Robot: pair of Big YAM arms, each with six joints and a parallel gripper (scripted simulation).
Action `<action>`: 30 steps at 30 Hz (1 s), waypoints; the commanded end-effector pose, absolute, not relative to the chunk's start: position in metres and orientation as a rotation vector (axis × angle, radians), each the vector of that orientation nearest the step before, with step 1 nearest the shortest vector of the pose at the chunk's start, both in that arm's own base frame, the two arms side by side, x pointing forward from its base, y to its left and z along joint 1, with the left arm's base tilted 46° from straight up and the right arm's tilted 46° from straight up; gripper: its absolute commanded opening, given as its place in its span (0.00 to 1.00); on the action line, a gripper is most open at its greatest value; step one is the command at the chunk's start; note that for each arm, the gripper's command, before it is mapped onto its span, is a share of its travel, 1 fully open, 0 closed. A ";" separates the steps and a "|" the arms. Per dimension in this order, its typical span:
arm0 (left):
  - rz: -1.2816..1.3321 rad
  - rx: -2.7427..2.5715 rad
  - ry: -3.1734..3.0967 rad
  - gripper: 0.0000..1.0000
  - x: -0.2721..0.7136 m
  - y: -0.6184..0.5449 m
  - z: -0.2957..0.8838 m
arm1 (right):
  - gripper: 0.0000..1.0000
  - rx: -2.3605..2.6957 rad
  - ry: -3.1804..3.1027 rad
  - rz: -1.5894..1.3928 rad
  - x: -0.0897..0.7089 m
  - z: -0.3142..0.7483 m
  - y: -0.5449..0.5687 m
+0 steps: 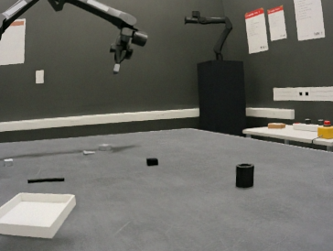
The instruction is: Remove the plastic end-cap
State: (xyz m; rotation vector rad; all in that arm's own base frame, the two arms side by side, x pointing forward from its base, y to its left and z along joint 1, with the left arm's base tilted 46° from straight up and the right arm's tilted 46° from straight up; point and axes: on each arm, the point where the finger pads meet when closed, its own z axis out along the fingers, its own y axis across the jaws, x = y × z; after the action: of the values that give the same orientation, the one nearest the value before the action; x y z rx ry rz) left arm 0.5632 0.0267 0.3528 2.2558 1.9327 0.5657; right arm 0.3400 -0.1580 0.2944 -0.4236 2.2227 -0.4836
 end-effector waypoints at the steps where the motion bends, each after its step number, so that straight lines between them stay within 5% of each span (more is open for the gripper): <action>1: 0.583 2.250 1.908 0.00 0.561 0.022 0.365 | 1.00 -0.426 2.180 -0.497 0.344 0.320 -0.153; 16: 0.682 2.195 1.798 0.00 0.570 -0.010 0.397 | 1.00 -0.669 2.169 -0.477 0.351 0.265 -0.126; 30: 0.263 1.790 2.048 0.00 0.612 -0.098 0.230 | 1.00 -1.577 1.751 -0.254 0.398 0.112 0.045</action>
State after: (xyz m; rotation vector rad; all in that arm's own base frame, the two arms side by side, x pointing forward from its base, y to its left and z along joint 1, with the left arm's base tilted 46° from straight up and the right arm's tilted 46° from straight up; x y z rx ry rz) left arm 0.6011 -0.0825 0.2657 1.9778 1.9173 0.3539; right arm 0.3699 0.0119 0.1352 -1.3580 1.9162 -0.2413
